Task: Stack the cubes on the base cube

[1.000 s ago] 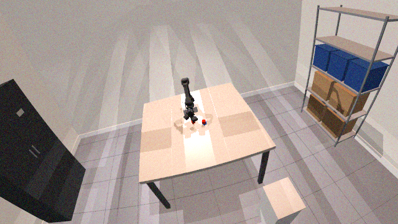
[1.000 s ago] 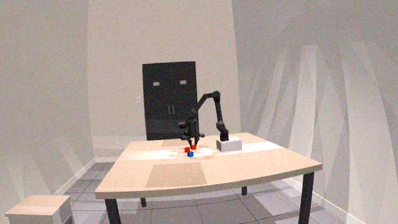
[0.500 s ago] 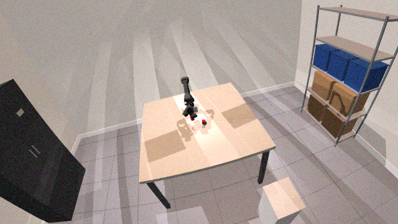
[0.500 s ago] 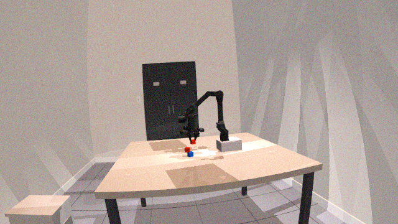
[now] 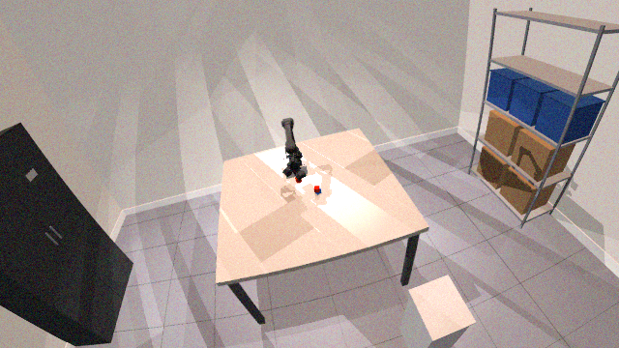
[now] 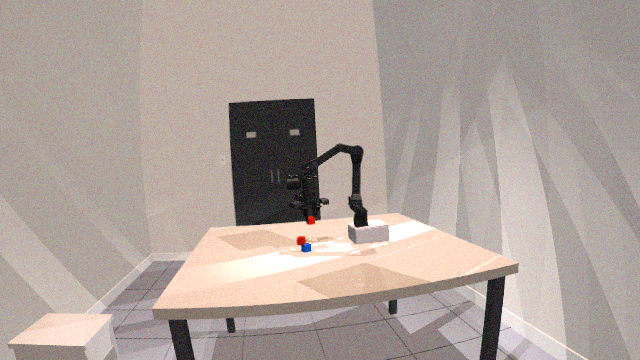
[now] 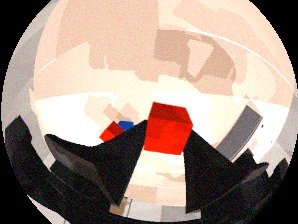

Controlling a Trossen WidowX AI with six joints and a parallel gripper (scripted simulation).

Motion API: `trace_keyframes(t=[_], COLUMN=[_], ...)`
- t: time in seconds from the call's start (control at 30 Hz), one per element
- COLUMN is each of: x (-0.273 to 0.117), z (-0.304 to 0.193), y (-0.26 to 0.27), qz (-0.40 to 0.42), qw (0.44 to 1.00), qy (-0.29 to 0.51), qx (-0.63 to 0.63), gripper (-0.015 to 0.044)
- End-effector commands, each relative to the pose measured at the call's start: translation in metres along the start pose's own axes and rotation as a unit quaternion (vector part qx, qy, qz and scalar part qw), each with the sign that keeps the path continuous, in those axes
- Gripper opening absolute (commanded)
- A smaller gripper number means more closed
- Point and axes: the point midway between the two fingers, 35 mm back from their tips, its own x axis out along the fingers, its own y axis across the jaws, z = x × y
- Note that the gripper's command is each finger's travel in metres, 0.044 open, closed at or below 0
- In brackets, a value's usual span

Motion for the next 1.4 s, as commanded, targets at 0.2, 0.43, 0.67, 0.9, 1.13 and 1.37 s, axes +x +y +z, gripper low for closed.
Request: trace_keyframes(t=[0.2, 0.43, 0.67, 0.9, 1.13, 1.37], x=[-0.001, 0.000, 0.002, 0.004, 0.006, 0.007], z=[-0.021, -0.039, -0.058, -0.078, -0.100, -0.111], y=[0.016, 0.027, 0.038, 0.046, 0.053, 0.056], qz=[0.002, 0.003, 0.003, 0.004, 0.005, 0.006], qw=[0.995, 0.984, 0.967, 0.945, 0.916, 0.900], qy=[0.002, 0.003, 0.003, 0.004, 0.004, 0.004], qx=[-0.099, -0.177, -0.253, -0.328, -0.401, -0.436], gripper=[0.0105, 0.0105, 0.0105, 0.0105, 0.0105, 0.0105])
